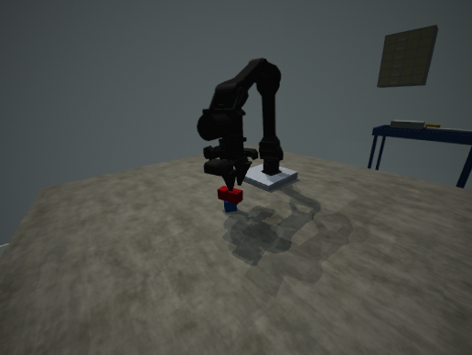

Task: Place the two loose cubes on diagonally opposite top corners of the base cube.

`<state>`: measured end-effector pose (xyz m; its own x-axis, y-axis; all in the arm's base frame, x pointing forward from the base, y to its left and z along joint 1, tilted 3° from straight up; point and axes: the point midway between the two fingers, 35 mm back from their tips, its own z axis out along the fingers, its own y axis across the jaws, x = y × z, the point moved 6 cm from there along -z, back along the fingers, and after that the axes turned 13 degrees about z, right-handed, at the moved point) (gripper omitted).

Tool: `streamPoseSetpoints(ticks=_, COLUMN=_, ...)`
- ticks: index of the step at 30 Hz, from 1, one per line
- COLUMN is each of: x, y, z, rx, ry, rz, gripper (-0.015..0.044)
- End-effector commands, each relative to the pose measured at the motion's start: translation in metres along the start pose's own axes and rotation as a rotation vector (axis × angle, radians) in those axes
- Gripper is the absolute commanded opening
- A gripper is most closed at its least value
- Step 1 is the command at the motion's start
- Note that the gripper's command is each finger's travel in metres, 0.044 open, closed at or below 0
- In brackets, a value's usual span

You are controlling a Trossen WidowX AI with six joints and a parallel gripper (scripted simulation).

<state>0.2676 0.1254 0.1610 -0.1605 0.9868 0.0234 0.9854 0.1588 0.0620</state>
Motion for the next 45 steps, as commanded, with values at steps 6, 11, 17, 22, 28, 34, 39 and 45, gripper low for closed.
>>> streamPoseSetpoints(ticks=6, x=0.0, y=0.001, z=-0.016, rx=-0.005, ry=0.001, rz=0.0, gripper=0.0205)
streamPoseSetpoints(ticks=11, x=0.0, y=0.001, z=-0.024, rx=-0.005, ry=0.001, rz=0.0, gripper=0.0205)
streamPoseSetpoints(ticks=17, x=0.0, y=0.0, z=-0.034, rx=-0.005, ry=0.001, rz=0.0, gripper=0.0205)
streamPoseSetpoints(ticks=22, x=0.0, y=0.0, z=-0.041, rx=-0.005, ry=0.001, rz=0.0, gripper=0.0205)
streamPoseSetpoints(ticks=28, x=0.0, y=0.0, z=-0.045, rx=-0.004, ry=0.001, rz=0.0, gripper=0.031)
streamPoseSetpoints(ticks=34, x=0.0, y=0.0, z=-0.049, rx=-0.004, ry=0.001, rz=0.0, gripper=0.04)
streamPoseSetpoints(ticks=39, x=0.044, y=-0.011, z=-0.046, rx=-0.004, ry=0.008, rz=0.002, gripper=0.04)
streamPoseSetpoints(ticks=45, x=0.098, y=-0.036, z=-0.049, rx=0.001, ry=0.008, rz=0.001, gripper=0.04)
